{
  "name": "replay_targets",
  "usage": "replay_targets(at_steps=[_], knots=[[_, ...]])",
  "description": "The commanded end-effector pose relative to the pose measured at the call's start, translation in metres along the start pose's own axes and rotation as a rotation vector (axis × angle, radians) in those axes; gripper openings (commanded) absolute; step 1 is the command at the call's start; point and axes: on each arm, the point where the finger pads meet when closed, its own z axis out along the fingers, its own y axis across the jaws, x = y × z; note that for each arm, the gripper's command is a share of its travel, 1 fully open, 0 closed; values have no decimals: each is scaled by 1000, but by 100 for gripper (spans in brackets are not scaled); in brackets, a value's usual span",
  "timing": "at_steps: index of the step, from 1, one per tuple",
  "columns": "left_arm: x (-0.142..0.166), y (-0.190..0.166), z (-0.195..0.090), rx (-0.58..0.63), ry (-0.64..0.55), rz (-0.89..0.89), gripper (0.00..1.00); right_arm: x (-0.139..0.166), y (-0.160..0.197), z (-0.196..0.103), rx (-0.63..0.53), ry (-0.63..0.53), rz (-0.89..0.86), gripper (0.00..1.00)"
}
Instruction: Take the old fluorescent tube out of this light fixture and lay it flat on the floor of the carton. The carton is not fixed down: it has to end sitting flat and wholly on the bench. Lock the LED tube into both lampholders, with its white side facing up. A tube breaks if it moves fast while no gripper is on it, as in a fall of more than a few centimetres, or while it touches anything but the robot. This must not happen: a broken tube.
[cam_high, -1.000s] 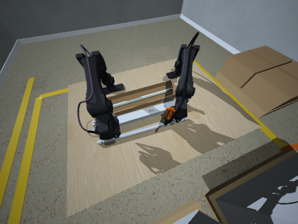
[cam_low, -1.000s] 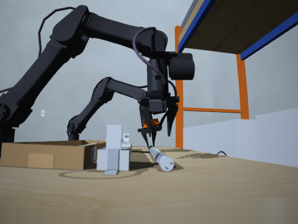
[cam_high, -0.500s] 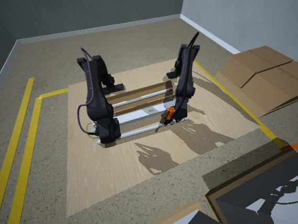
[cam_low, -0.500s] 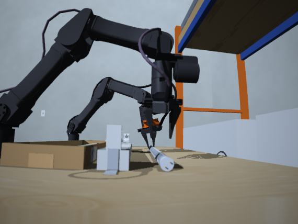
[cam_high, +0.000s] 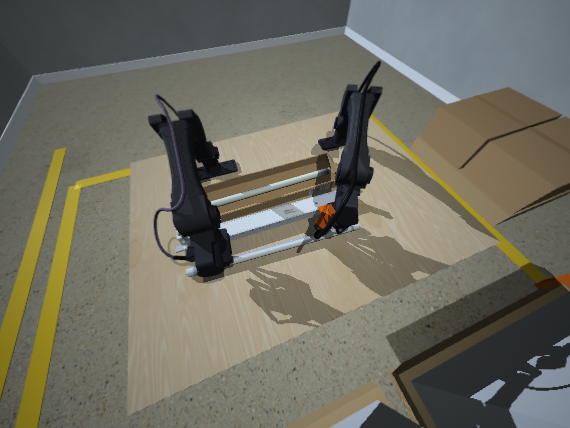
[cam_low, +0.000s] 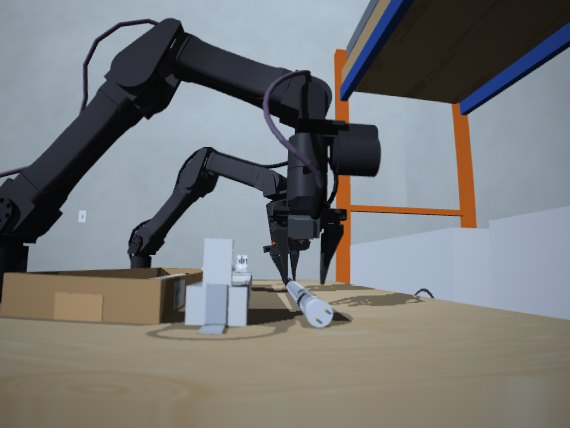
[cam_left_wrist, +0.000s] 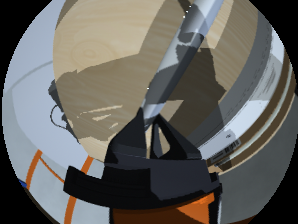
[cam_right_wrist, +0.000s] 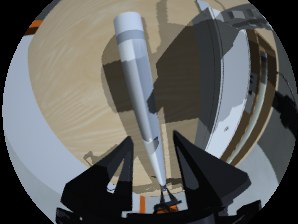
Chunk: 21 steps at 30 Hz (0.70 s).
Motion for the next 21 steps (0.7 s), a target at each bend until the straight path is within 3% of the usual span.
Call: replay_targets(at_steps=[1,8,11,18,19,21], knots=[[-4,14,-22,-57,-37,-11,11,0,7,9,-35,0,-2,49],[-4,14,-22,-57,-37,-11,11,0,6,32,-27,2,3,49],[-4,14,-22,-57,-37,-11,11,-1,10,5,-46,-1,1,49],[-4,14,-22,-57,-37,-11,11,0,8,14,-42,1,2,49],[-4,14,-22,-57,-37,-11,11,-1,7,8,-45,1,3,11],[-4,14,-22,-57,-37,-11,11,-1,7,12,-36,1,3,11]])
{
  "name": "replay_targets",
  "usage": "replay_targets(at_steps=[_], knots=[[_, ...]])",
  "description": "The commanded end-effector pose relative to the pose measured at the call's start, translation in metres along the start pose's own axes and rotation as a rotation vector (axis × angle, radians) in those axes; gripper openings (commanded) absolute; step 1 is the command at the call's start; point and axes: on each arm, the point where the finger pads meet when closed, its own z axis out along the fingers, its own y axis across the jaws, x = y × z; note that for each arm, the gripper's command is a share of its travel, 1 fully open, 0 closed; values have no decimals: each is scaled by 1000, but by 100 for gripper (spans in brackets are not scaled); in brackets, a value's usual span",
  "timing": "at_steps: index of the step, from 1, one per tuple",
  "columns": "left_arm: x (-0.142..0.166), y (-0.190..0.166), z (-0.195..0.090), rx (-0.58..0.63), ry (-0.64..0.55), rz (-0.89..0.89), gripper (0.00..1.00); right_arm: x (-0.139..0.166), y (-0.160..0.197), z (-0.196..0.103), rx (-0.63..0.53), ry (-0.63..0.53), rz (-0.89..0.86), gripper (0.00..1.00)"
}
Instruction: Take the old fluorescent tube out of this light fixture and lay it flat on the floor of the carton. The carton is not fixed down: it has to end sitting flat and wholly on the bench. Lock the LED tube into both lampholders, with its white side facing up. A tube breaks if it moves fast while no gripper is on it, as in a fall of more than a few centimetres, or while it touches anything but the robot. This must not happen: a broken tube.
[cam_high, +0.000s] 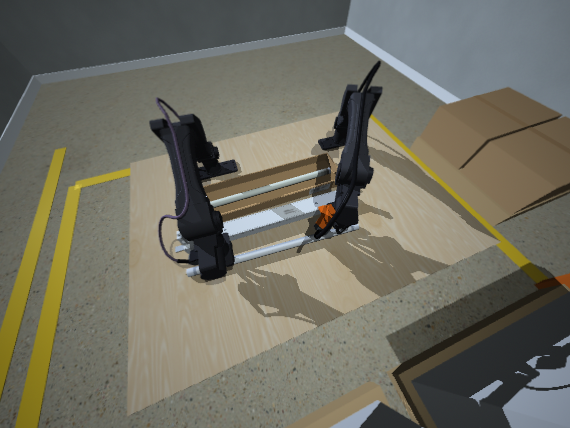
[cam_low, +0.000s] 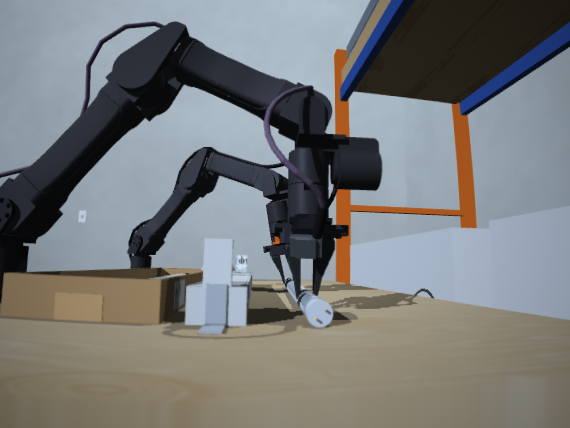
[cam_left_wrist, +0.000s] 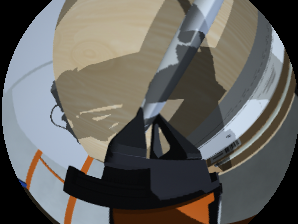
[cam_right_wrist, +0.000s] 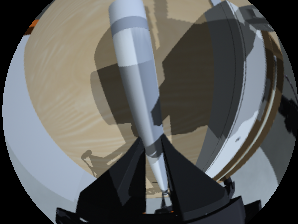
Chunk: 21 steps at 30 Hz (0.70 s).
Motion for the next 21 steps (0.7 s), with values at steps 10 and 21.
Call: replay_targets(at_steps=[10,21], knots=[[-4,14,-22,-57,-37,-11,11,-1,2,-2,-5,0,3,11],[-2,13,-27,-47,-32,-12,11,0,9,-25,-49,-2,2,11]])
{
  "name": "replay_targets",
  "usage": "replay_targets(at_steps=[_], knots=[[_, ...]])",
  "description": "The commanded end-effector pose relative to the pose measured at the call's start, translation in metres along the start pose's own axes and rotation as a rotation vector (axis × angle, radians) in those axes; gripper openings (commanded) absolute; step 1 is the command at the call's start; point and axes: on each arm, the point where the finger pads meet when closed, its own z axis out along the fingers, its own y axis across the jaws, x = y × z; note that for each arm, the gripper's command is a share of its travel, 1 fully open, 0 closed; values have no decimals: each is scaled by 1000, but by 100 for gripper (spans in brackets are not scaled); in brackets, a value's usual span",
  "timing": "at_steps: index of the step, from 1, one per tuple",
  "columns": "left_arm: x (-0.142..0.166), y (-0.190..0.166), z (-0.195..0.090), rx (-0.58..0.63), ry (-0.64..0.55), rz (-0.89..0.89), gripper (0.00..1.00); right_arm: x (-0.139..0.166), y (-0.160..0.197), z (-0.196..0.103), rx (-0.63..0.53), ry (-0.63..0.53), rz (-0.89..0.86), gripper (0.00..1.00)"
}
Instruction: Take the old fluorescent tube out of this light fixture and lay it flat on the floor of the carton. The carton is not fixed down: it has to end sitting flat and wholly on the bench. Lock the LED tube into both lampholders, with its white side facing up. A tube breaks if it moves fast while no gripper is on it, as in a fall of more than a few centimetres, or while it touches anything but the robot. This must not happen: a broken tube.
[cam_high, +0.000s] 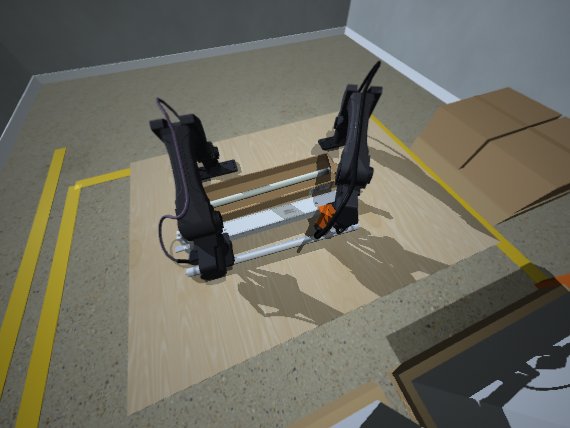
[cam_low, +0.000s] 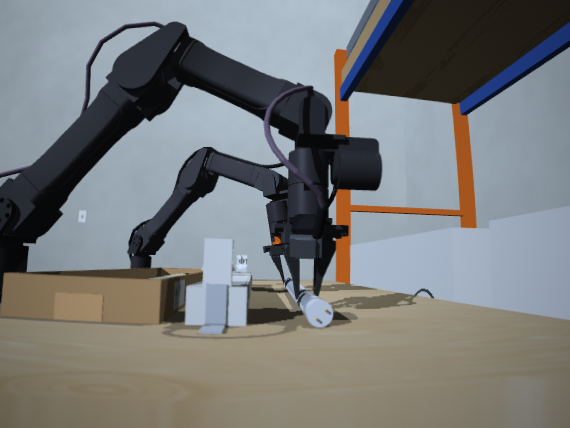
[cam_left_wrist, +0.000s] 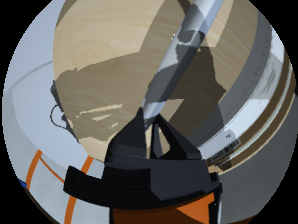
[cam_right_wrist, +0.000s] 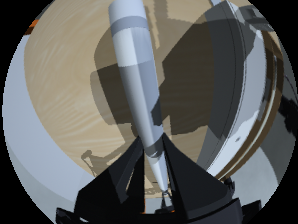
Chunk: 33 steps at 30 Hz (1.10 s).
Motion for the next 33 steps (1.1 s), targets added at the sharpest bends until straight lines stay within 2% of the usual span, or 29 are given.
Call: replay_targets(at_steps=[1,9,15,17,24,27,28,33], knots=[[-2,14,-28,-48,-32,-13,11,0,9,-26,-51,-3,2,11],[1,15,-29,-47,-28,-14,11,2,5,-14,-18,-7,0,11],[-5,12,-33,-51,-21,6,11,3,7,-29,-45,-9,-1,11],[-7,12,-34,-56,-25,8,11,3,6,-21,-27,-10,0,11],[-7,14,-34,-56,-31,4,11,4,10,-30,-50,-10,-4,11],[-5,12,-32,-45,-25,1,11,-1,5,-24,-26,-11,7,11],[-8,14,-38,-58,-36,6,11,-2,9,-34,-52,-11,10,11],[-5,12,-37,-49,-26,5,11,-1,6,-30,-33,-12,8,11]])
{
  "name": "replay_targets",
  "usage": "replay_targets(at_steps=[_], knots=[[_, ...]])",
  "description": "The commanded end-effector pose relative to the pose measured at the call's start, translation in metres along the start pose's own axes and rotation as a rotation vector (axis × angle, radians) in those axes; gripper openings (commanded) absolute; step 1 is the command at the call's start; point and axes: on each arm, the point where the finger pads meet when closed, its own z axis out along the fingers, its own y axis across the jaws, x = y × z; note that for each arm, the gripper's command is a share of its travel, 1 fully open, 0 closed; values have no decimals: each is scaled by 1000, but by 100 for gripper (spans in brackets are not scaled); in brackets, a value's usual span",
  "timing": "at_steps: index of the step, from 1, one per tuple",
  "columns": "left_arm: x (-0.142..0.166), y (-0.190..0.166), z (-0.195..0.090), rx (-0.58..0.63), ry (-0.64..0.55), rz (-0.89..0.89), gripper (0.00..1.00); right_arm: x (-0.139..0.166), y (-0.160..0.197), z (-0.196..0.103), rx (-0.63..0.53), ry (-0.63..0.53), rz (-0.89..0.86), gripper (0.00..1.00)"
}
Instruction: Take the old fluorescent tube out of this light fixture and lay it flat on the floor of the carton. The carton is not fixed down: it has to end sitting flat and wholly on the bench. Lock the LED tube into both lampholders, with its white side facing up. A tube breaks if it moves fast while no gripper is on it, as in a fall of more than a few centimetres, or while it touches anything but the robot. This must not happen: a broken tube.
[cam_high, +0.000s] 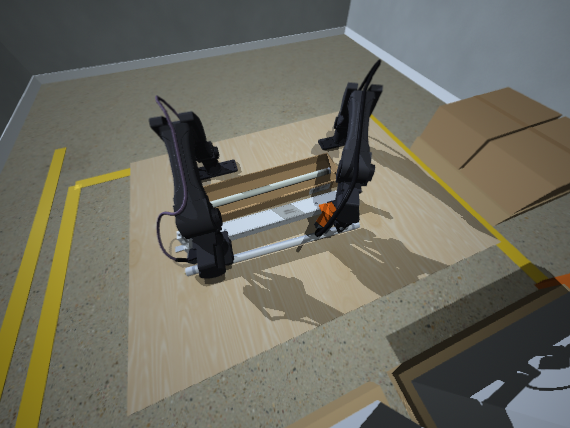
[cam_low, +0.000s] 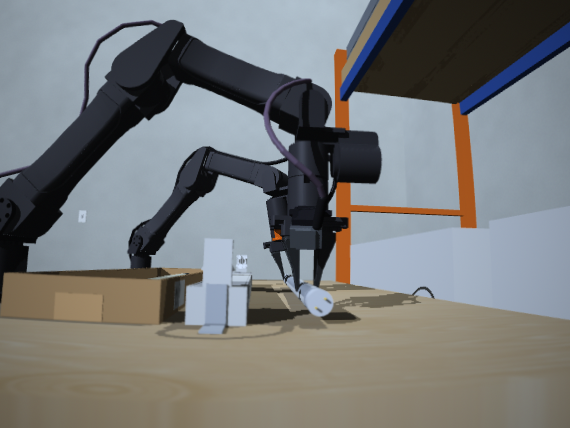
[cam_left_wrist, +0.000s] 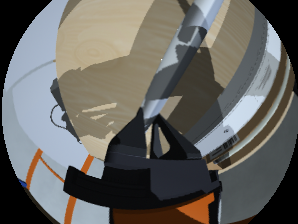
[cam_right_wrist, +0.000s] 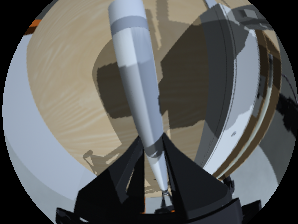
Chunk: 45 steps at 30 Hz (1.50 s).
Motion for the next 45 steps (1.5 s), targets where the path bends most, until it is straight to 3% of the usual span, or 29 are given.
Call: replay_targets(at_steps=[1,28,29,33,34,45], knots=[[-5,12,-30,-51,-28,4,11,-1,5,-21,-31,-12,7,11],[-4,13,-40,-46,-30,-2,11,0,3,-31,-22,-6,8,11],[-5,15,-45,-57,-37,-1,11,1,7,-41,-50,-7,7,11],[-8,13,-44,-55,-39,8,11,0,5,-34,-33,-8,8,11],[-7,15,-46,-61,-40,3,11,1,-12,-22,21,-8,8,11],[-5,11,-31,-71,-22,-7,11,0,1,-21,-44,-6,0,11]])
